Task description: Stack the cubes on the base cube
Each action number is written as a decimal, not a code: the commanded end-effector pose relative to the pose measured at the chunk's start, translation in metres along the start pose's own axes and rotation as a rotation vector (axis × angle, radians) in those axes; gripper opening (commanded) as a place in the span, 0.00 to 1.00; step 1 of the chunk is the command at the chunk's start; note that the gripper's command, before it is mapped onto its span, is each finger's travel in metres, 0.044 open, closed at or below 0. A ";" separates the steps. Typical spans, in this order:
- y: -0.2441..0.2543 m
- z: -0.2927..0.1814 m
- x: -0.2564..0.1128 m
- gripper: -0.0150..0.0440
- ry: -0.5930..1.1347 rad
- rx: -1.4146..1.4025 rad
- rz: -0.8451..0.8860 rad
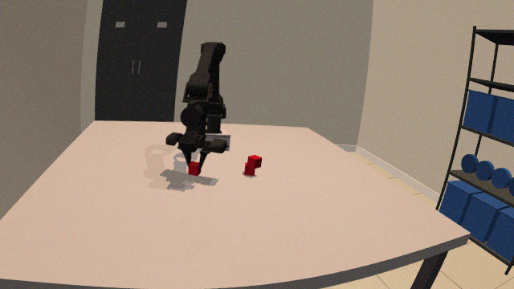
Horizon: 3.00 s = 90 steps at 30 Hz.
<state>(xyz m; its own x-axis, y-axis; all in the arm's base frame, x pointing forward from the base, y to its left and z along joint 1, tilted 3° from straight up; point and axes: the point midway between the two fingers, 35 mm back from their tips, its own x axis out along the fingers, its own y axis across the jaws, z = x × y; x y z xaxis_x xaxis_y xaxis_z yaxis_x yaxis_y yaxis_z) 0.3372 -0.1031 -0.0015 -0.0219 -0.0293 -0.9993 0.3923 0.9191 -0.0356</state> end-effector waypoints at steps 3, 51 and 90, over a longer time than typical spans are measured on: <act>0.000 0.004 -0.022 0.43 -0.013 0.001 0.001; 0.061 -0.035 -0.091 0.43 -0.012 -0.315 0.007; 0.141 -0.121 -0.081 0.43 -0.008 -0.889 0.014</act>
<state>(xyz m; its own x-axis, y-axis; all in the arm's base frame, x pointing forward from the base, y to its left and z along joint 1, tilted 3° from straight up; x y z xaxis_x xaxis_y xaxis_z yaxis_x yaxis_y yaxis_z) 0.2900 0.0690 0.0775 -0.0122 -0.0216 -0.9997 -0.4217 0.9066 -0.0144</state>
